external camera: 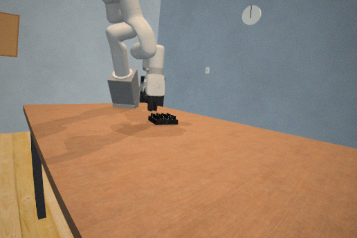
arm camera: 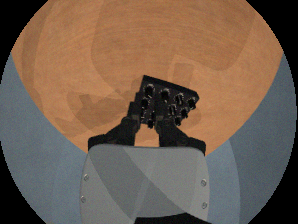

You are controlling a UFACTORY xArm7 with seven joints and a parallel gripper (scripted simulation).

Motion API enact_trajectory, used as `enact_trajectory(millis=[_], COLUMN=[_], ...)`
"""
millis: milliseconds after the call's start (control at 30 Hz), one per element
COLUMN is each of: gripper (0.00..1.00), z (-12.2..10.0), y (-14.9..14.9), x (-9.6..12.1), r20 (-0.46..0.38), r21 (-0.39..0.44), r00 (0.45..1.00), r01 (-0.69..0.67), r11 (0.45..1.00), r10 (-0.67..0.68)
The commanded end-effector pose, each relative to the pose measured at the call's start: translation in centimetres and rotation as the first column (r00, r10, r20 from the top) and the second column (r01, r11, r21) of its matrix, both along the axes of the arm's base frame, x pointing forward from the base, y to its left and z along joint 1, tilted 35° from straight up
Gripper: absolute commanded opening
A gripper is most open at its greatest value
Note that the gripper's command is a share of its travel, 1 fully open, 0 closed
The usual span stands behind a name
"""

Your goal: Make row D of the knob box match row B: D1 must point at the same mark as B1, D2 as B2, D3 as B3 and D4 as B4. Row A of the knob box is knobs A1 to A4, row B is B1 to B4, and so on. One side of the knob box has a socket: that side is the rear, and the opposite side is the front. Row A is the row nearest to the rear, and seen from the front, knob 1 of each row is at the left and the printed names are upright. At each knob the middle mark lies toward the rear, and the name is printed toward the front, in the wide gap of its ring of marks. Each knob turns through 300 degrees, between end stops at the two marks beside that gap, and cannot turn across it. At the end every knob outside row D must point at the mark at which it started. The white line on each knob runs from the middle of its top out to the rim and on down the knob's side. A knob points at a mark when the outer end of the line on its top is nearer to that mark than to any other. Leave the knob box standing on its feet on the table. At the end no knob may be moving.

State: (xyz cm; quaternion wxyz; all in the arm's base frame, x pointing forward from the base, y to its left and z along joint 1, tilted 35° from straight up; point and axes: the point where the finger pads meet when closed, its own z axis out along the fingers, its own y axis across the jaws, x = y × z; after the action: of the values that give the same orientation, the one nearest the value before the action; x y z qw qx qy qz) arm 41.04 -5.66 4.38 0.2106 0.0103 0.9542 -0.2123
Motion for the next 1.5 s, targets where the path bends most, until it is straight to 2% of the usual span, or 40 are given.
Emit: enact_trajectory(millis=[0, 1467], gripper=[0.19, 0.19], z=[-0.15, -0.54], y=[-0.02, -0.2], x=[0.19, 0.36], r20=[0.003, 0.003], r21=[0.0, 0.001], r00=[1.0, 1.0], r01=[-0.002, -0.002], r11=[1.0, 1.0], r10=[0.002, 0.002])
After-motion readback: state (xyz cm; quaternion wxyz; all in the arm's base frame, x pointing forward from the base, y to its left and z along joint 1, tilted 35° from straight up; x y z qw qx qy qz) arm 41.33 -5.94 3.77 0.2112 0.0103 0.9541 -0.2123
